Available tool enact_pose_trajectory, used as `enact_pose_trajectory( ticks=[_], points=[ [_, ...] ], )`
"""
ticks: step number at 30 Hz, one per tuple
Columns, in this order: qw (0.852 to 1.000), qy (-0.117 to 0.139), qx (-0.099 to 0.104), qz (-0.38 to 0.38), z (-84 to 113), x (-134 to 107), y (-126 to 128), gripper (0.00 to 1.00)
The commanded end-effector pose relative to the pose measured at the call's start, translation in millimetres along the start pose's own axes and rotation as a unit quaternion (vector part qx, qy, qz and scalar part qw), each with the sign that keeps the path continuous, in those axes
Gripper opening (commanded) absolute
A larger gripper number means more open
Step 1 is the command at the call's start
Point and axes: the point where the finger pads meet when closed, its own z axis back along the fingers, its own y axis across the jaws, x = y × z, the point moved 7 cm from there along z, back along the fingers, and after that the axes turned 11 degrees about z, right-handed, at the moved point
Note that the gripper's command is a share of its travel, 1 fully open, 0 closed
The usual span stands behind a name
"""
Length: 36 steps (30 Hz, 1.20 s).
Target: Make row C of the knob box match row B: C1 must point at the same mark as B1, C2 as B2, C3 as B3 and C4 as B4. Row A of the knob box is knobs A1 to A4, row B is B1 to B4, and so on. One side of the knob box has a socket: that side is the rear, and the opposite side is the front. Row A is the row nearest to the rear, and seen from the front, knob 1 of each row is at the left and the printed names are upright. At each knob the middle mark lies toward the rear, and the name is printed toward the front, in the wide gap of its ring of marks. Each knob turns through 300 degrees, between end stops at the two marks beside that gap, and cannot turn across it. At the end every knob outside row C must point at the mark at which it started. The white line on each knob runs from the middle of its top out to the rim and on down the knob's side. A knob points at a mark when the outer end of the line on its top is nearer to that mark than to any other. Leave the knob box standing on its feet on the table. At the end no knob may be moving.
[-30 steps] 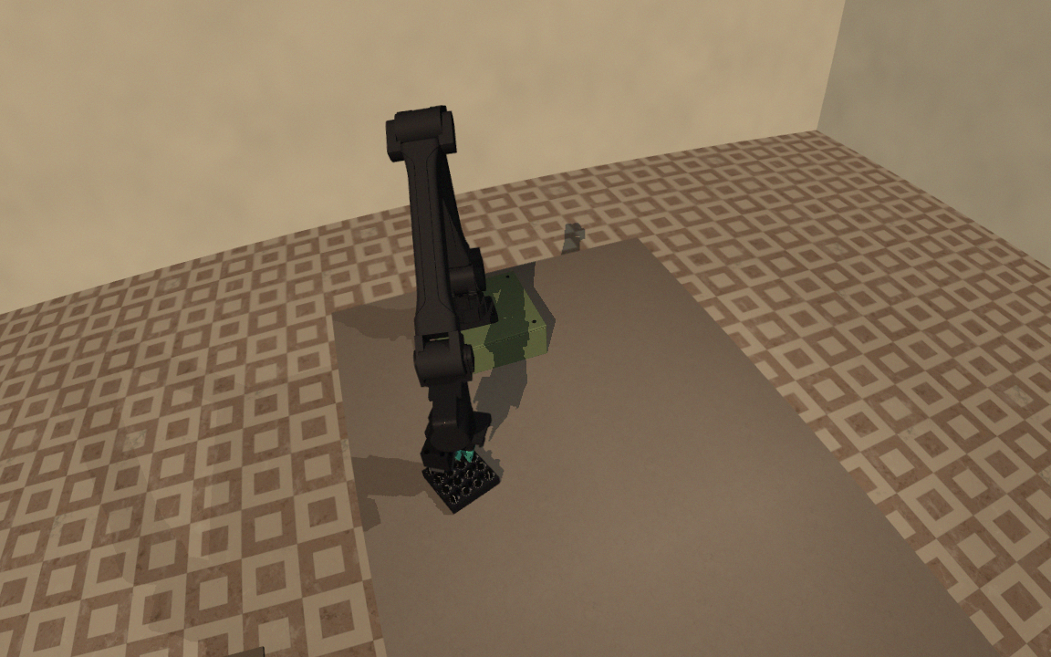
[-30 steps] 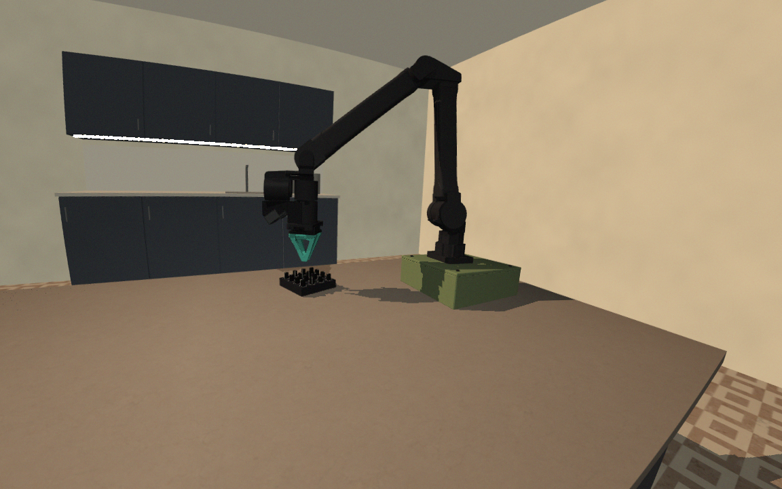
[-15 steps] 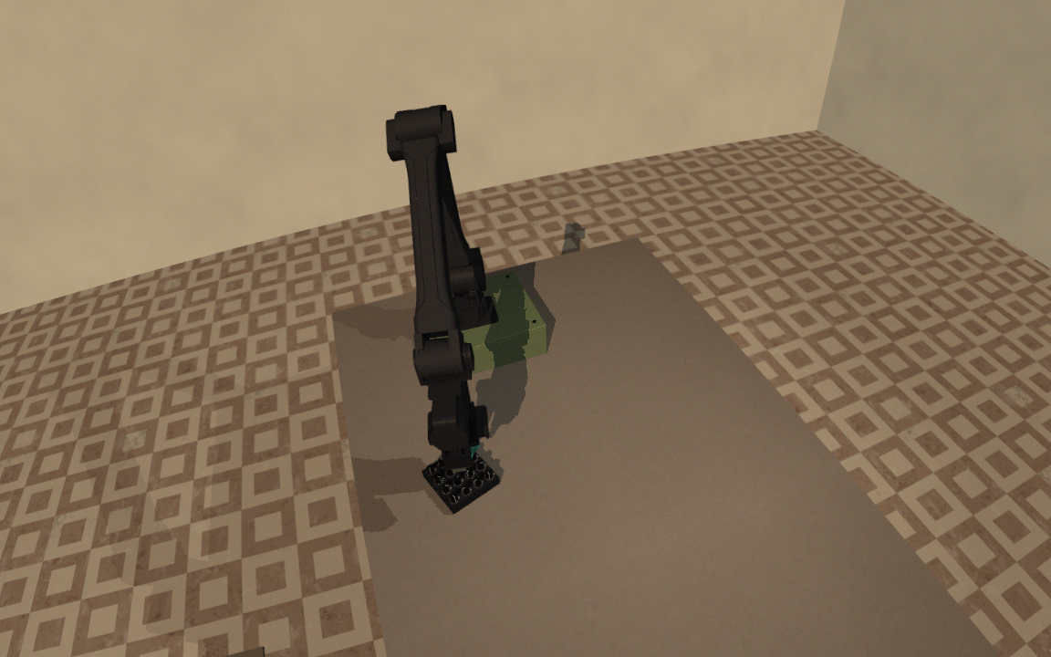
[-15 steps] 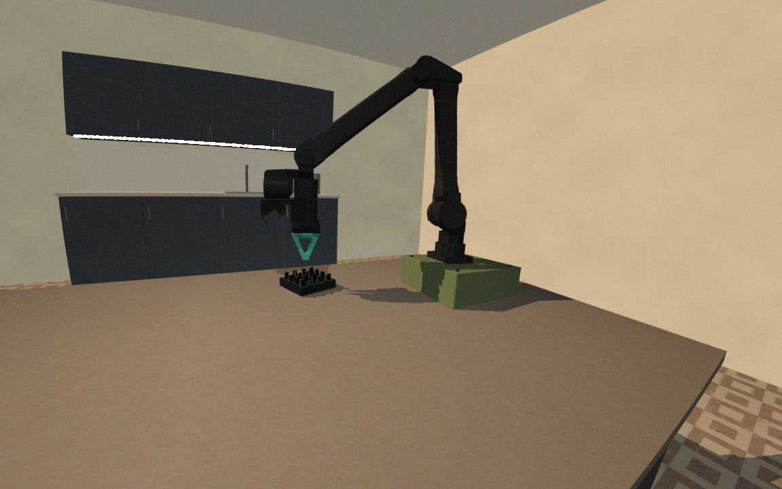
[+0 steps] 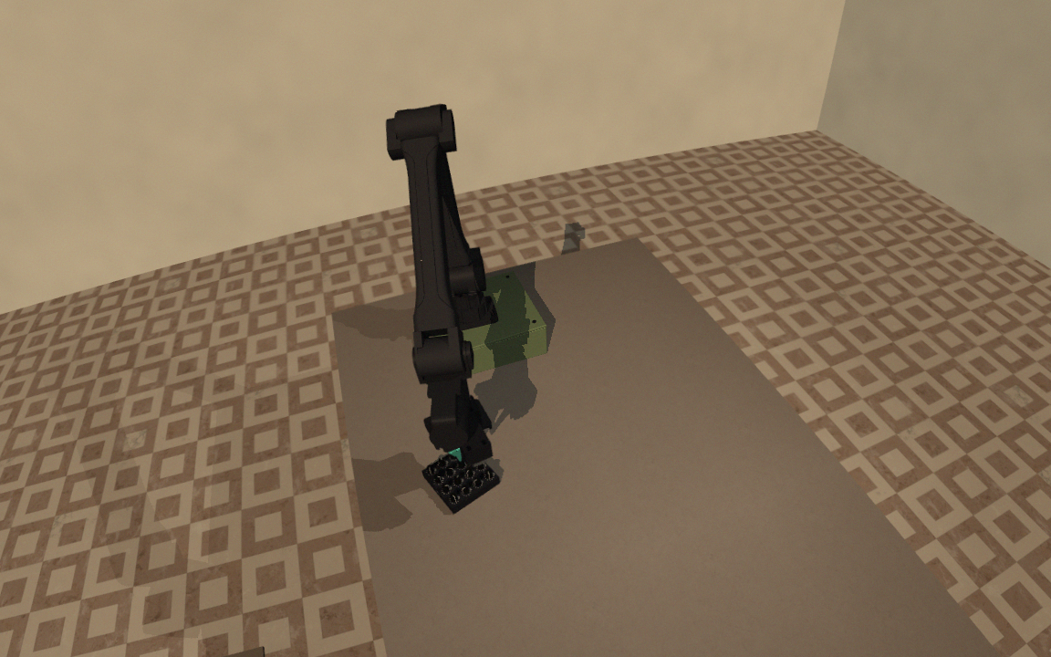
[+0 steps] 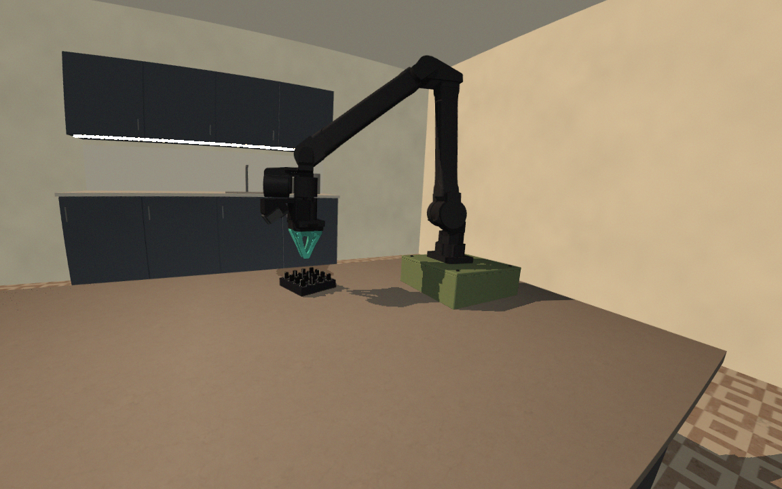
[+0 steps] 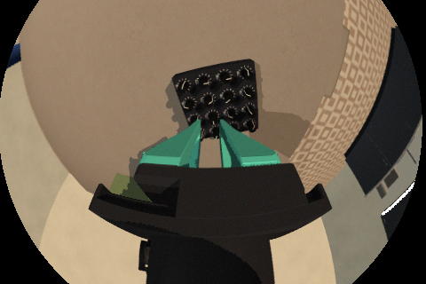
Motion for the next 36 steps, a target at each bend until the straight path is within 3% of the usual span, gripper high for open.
enact_pose_trajectory(
  ticks=[1, 8, 36],
  points=[
    [0.997, -0.02, -0.013, 0.076, 22.8, 16.5, -5.2, 0.19],
    [0.99, -0.014, -0.009, 0.139, 19.5, 13.9, -3.4, 0.19],
    [0.99, -0.014, -0.01, 0.138, 19.8, 14.0, -3.5, 0.19]
  ],
)
